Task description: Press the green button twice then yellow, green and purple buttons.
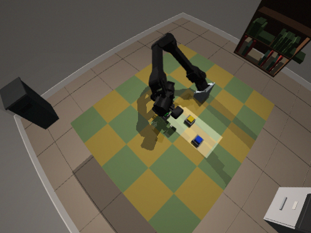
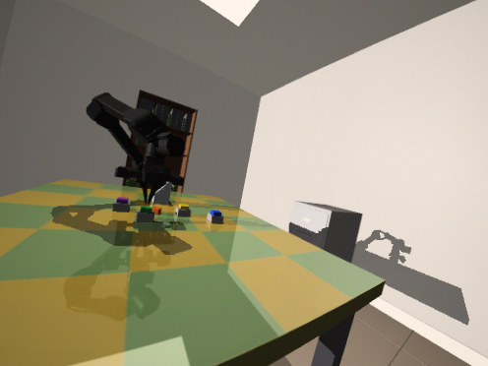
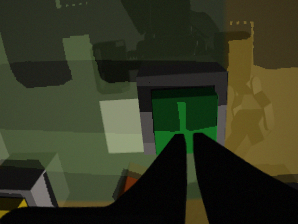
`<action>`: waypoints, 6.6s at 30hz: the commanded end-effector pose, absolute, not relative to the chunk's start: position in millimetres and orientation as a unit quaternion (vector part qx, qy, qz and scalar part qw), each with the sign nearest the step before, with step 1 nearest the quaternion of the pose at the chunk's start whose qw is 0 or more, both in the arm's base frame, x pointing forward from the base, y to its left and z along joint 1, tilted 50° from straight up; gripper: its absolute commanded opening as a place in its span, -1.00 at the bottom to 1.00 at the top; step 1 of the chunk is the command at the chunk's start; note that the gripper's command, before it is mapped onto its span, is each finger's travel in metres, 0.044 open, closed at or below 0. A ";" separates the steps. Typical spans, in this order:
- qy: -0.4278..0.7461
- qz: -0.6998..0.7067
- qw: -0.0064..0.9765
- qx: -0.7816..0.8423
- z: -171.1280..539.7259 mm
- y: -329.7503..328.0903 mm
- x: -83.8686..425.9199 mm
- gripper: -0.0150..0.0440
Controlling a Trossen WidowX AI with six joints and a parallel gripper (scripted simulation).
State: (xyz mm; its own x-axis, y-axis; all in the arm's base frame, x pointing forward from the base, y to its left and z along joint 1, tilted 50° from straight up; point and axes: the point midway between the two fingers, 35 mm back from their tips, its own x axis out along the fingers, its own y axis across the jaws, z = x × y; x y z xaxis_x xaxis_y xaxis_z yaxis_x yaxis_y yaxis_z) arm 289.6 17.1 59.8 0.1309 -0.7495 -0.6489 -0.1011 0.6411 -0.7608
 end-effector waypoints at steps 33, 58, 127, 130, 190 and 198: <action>0.611 -0.243 0.670 -0.344 47.8 3.4 293.4 -0.42; 0.612 -0.243 0.670 -0.343 68.6 27.6 289.1 -0.42; 0.613 -0.241 0.671 -0.341 -57.1 76.8 205.2 -0.42; 0.613 -0.241 0.671 -0.341 -57.1 76.8 205.2 -0.42; 0.612 -0.243 0.670 -0.343 65.9 24.7 289.9 -0.42; 0.611 -0.243 0.670 -0.343 57.4 15.1 291.9 -0.42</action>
